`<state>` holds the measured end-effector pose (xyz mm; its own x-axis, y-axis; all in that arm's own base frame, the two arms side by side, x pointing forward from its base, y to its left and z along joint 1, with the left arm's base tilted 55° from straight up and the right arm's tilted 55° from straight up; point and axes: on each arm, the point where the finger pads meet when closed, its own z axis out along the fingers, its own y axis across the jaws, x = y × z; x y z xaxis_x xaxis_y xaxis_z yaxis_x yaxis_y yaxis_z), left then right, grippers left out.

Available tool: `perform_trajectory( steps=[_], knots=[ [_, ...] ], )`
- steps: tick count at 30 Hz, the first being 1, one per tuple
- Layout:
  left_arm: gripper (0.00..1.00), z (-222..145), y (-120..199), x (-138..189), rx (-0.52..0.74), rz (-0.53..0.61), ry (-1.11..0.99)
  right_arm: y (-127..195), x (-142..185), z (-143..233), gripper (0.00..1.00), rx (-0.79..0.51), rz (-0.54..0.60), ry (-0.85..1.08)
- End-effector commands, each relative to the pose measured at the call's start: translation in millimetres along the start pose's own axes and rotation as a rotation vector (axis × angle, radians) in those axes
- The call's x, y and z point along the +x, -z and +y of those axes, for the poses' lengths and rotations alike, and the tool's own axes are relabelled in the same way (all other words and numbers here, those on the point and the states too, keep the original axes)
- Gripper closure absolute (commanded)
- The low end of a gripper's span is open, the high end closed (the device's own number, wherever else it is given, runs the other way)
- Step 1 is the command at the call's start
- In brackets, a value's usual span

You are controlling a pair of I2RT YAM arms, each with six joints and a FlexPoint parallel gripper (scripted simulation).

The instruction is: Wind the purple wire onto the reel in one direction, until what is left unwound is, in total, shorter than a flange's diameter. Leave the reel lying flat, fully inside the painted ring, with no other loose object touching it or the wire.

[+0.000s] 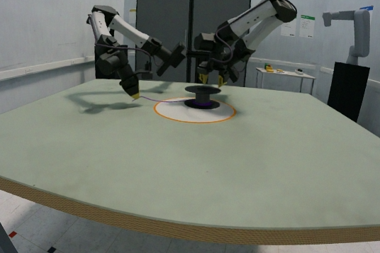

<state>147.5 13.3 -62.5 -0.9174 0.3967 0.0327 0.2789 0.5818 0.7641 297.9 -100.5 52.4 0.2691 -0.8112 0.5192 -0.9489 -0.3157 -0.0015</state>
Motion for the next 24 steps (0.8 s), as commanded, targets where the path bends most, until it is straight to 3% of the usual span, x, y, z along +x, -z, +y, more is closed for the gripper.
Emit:
perform_trajectory(
  steps=[1, 4, 6, 7, 13, 24],
  knots=[
    [0.26, 1.4, 2.3, -10.8, -0.024, -0.023, 0.351, 7.8, 2.4, -6.8, 1.00, 0.034, 0.017, 0.002],
    [0.26, 4.7, 2.5, -10.7, -0.028, -0.023, 0.523, 7.8, 2.4, -6.9, 1.00, 0.034, 0.017, 0.002],
    [0.26, 4.7, 2.5, -10.7, -0.028, -0.023, 0.523, 7.8, 2.4, -6.9, 1.00, 0.034, 0.017, 0.002],
    [0.26, 5.3, 2.5, -10.2, -0.034, -0.028, 0.668, 7.8, 2.4, -6.9, 1.00, 0.034, 0.017, 0.002],
    [0.26, 8.7, 1.9, -6.5, -0.077, -0.046, 0.991, 7.7, 2.4, -6.9, 1.00, 0.034, 0.017, 0.002],
    [0.26, 9.4, 3.2, -5.7, -0.080, -0.047, 1.003, 7.6, 2.3, -6.9, 1.00, 0.034, 0.017, 0.002]
  ],
)
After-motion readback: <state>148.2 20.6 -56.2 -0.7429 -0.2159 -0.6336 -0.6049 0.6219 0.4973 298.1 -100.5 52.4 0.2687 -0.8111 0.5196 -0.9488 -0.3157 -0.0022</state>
